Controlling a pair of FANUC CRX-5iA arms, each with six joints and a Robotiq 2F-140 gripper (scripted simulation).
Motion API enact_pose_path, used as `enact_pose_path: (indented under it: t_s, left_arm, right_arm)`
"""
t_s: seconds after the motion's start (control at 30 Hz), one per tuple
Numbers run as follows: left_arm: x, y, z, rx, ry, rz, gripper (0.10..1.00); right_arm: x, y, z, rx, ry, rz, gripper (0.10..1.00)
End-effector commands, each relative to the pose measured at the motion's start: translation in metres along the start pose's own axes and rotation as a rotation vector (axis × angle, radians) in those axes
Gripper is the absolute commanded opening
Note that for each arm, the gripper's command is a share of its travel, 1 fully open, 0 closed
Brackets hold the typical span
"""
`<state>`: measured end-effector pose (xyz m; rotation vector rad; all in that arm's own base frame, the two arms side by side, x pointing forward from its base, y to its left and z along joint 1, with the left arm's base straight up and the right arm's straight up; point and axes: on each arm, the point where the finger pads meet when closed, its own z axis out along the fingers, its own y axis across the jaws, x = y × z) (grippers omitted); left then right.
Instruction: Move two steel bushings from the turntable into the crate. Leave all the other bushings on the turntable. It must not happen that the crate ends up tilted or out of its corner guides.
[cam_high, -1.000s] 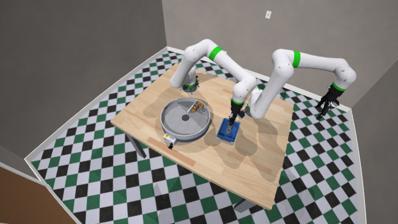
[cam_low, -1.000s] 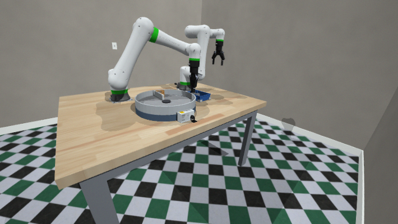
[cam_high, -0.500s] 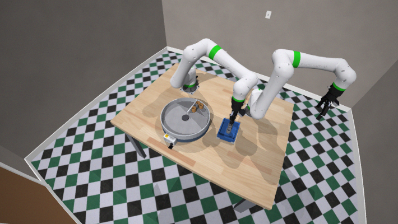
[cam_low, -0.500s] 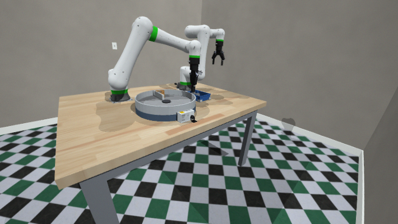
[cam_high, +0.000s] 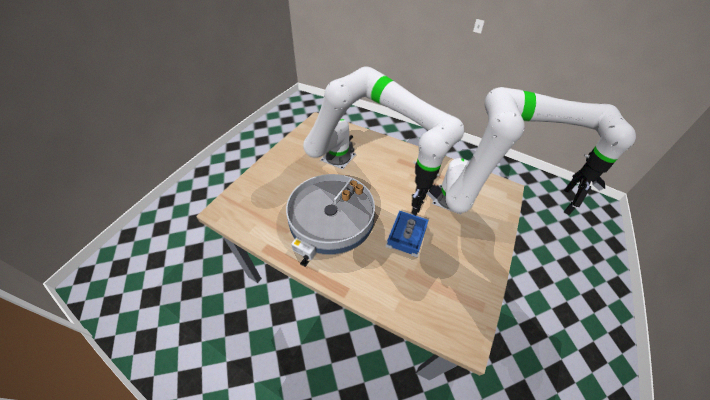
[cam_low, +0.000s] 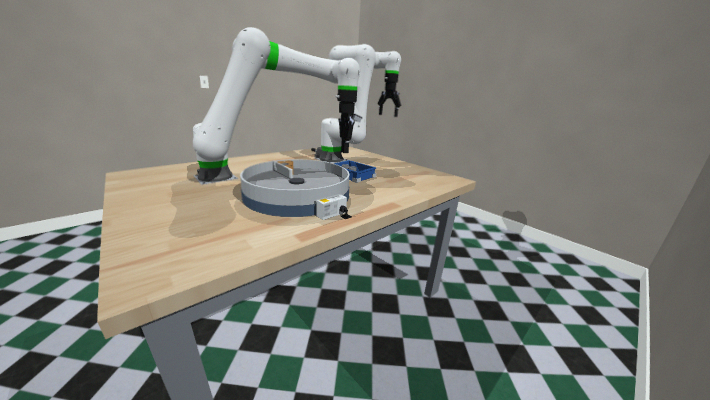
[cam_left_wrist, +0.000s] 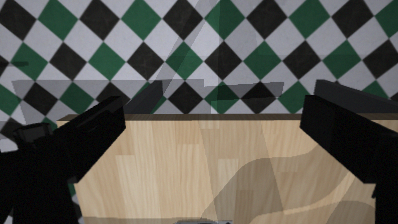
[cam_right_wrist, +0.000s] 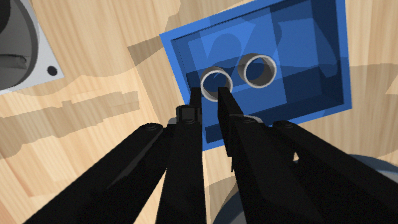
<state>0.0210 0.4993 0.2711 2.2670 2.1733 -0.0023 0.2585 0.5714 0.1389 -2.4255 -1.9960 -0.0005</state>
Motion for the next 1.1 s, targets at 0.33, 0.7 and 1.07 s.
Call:
enact_pose_path:
  t_s: [0.33, 0.7, 1.07]
  left_arm:
    - [0.0003, 0.0001, -0.0009, 0.000, 0.002, 0.000, 1.000]
    - [0.0003, 0.0001, -0.0009, 0.000, 0.002, 0.000, 1.000]
    - [0.0003, 0.0001, -0.0009, 0.000, 0.002, 0.000, 1.000]
  right_arm:
    - [0.0005, 0.0002, -0.0182, -0.001, 0.002, 0.000, 0.190]
    - [0.0005, 0.0002, -0.0182, -0.001, 0.002, 0.000, 0.190]
    - [0.0005, 0.0002, -0.0182, -0.001, 0.002, 0.000, 0.190]
